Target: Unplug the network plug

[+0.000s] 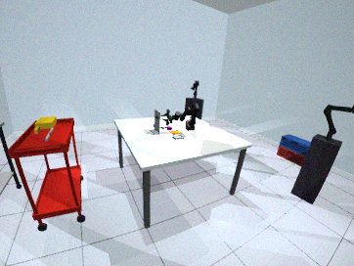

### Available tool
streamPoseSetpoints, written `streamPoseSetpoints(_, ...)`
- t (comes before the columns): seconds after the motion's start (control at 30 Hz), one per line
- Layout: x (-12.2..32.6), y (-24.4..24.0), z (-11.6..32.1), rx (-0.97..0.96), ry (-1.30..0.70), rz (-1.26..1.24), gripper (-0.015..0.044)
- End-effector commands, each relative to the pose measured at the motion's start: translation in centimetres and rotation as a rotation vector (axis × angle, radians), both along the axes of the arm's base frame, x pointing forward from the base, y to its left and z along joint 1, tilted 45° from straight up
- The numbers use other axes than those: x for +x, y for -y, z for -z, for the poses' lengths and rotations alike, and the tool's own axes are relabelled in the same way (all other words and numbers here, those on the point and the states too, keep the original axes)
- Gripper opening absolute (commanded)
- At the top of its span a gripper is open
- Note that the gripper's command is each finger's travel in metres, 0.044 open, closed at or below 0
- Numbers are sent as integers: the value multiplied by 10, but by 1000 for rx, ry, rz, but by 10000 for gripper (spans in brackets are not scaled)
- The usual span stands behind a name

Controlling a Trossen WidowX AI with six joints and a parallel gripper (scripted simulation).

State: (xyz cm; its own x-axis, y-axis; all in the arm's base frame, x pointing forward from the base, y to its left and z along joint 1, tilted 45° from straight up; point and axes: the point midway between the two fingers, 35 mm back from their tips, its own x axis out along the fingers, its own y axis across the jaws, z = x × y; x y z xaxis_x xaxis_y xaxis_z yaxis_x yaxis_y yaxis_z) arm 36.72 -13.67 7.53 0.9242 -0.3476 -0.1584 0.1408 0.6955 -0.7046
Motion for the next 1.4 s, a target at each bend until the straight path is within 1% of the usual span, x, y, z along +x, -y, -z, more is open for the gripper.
streamPoseSetpoints(0.0,8,2,0,-1,0,6,156)
streamPoseSetpoints(0.37,22,4,-1,-1,1,6,156)
streamPoseSetpoints(1.13,22,4,-1,-1,1,6,3)
streamPoseSetpoints(1.37,21,4,-1,-1,1,6,0)
